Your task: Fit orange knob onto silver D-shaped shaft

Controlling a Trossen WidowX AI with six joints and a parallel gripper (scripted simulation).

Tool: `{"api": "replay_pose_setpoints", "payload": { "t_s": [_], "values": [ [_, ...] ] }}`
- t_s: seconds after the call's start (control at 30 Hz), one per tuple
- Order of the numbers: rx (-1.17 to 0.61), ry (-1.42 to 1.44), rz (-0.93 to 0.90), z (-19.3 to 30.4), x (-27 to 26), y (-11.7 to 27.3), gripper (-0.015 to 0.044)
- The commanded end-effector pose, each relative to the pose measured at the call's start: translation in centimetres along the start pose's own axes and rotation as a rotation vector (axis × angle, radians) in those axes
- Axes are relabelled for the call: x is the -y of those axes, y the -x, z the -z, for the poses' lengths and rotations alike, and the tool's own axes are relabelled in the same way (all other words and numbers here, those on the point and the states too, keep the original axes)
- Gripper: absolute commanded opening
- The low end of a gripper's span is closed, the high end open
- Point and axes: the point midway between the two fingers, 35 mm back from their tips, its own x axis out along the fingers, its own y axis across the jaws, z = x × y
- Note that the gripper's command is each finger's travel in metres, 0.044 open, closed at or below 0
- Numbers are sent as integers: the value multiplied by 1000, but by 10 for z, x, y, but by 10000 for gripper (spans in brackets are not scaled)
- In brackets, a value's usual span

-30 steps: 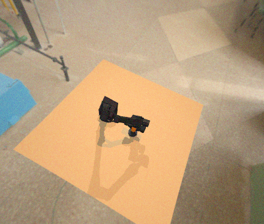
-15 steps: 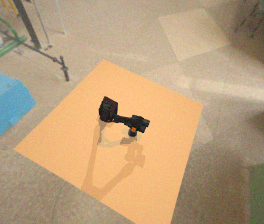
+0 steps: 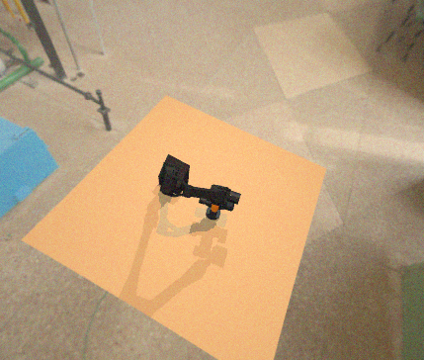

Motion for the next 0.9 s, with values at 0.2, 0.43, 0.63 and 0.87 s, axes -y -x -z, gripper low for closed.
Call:
{"api": "replay_pose_setpoints", "payload": {
  "t_s": [0.2,0.43,0.63,0.87],
  "values": [
    [-3,11,4,1,1,-2,0],
    [-2,11,4,0,1,3,0],
    [-3,179,3,0,2,3,0],
    [-3,220,3,0,1,0,0]
  ]
}}
